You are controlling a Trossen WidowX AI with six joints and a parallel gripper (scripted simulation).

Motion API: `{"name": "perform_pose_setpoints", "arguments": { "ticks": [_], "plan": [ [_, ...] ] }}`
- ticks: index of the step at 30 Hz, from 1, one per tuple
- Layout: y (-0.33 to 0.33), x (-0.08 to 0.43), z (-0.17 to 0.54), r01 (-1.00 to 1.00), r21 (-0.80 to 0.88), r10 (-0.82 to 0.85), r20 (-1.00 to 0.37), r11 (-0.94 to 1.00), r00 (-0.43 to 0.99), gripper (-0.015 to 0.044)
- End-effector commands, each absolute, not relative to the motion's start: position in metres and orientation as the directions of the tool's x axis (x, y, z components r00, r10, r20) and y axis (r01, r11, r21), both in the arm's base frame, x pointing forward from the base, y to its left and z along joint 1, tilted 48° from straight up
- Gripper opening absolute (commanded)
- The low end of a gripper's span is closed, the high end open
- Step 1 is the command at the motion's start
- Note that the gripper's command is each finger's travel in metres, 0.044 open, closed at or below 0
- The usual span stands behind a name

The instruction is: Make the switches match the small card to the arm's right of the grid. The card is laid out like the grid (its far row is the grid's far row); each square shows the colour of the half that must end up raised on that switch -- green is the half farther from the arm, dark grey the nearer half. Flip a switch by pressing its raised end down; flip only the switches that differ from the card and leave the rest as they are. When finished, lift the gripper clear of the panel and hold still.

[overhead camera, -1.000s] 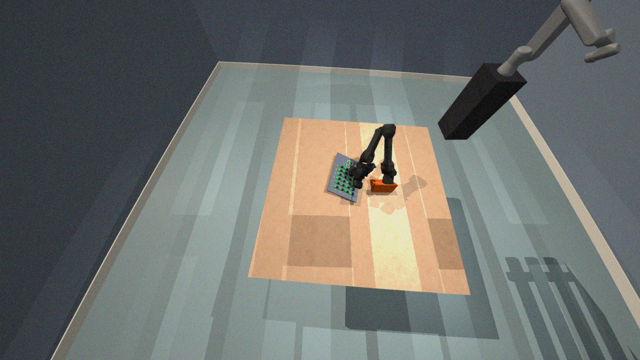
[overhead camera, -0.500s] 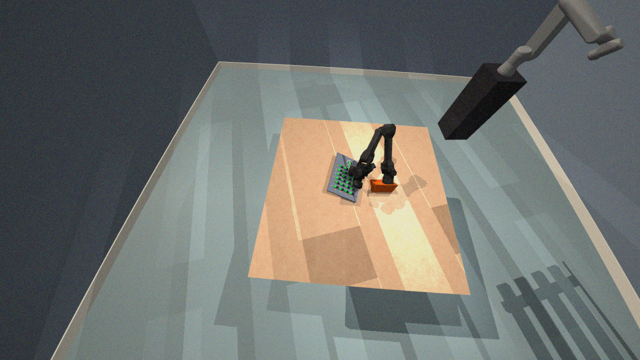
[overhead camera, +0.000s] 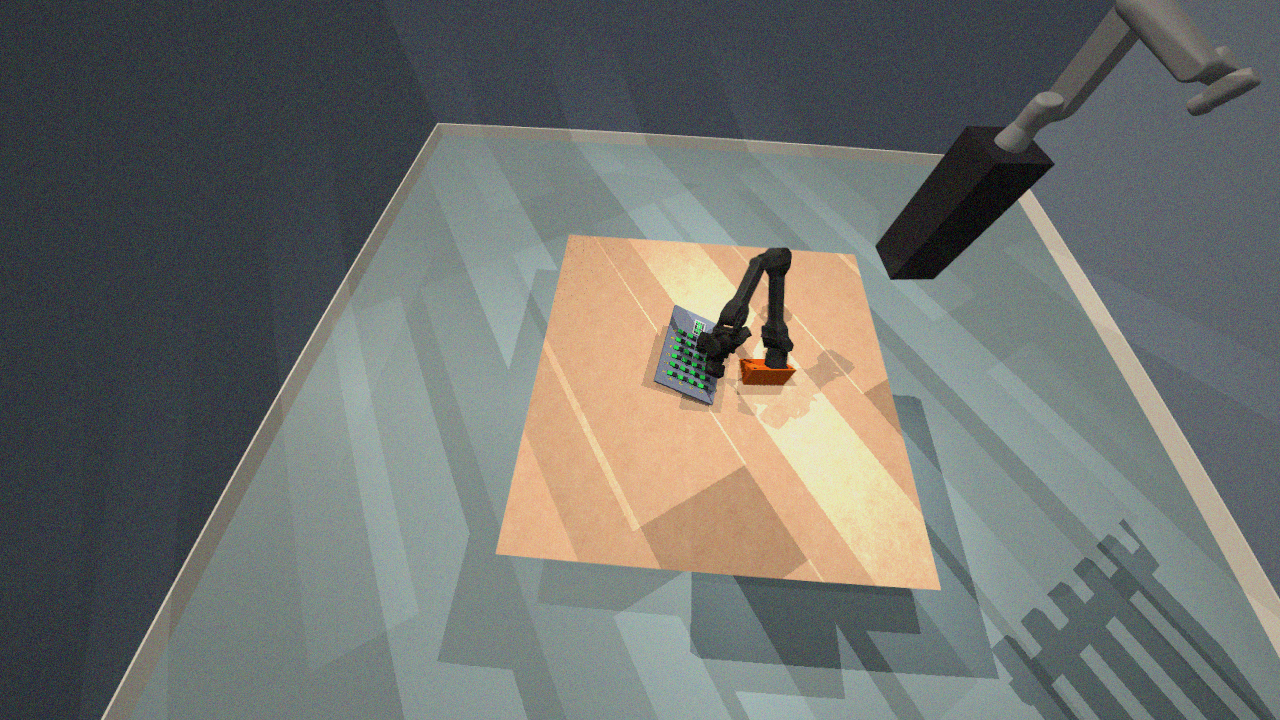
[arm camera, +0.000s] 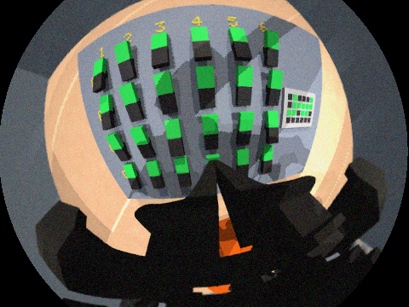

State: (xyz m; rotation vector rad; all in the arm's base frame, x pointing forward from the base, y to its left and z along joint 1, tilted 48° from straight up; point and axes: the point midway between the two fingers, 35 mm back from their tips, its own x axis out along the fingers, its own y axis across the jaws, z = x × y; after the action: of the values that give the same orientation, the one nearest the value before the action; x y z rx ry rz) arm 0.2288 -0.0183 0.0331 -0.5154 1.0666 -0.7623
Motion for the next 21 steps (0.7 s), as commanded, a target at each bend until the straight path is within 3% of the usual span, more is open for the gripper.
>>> {"name": "perform_pose_setpoints", "arguments": {
  "ticks": [1, 21],
  "plan": [
    [-0.019, 0.229, 0.033, 0.299, -0.707, -0.767, -0.579, 0.641, 0.275, 0.0],
    [-0.007, 0.226, 0.039, 0.299, -0.702, -0.762, -0.584, 0.647, 0.279, 0.0]
  ]
}}
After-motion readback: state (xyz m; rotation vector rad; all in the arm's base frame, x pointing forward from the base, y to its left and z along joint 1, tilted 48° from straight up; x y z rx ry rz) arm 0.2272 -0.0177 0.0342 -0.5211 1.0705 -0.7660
